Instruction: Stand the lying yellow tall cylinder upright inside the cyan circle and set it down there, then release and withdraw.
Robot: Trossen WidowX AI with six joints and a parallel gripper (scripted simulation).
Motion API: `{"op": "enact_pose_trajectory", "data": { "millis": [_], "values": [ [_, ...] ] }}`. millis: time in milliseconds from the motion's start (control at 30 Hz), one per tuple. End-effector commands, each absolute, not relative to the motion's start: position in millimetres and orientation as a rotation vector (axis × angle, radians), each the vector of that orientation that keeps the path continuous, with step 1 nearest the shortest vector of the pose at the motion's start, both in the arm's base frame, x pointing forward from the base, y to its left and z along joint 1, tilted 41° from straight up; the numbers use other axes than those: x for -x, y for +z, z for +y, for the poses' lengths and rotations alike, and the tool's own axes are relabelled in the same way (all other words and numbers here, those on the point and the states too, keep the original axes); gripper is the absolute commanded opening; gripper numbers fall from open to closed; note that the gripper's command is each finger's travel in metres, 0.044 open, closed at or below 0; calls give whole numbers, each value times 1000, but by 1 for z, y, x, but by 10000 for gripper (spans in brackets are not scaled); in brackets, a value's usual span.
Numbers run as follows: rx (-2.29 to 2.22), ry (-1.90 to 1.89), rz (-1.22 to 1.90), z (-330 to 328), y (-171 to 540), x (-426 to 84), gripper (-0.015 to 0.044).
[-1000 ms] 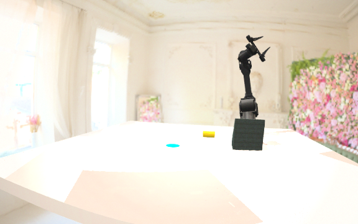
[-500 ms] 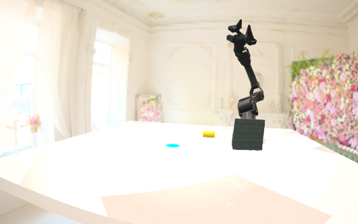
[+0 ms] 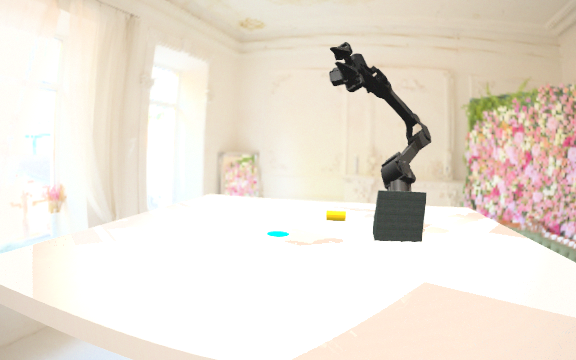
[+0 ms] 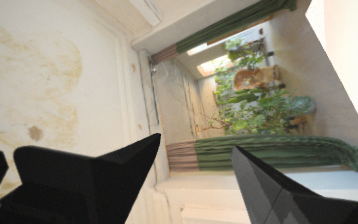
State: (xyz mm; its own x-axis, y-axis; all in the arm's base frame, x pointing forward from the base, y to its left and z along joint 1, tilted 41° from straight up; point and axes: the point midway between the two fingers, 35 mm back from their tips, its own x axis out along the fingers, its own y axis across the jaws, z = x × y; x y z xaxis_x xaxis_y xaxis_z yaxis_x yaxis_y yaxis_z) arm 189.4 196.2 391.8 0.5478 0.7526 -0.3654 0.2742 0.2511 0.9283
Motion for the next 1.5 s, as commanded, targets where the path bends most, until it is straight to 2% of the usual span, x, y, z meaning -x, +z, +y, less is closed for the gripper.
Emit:
{"op": "enact_pose_trajectory", "data": {
  "millis": [0,233,467,700,1000,1233,1467],
  "values": [
    [-1184,276,905,175,364,-217,309],
    [-812,-22,803,111,307,-262,309],
    [-394,-279,858,36,257,-275,309],
    [31,-469,1050,-39,220,-261,309],
    [531,-551,1459,-120,192,-215,309],
    [565,-548,1496,-127,189,-211,309],
    [563,-549,1495,-185,122,-215,309]
  ]
}}
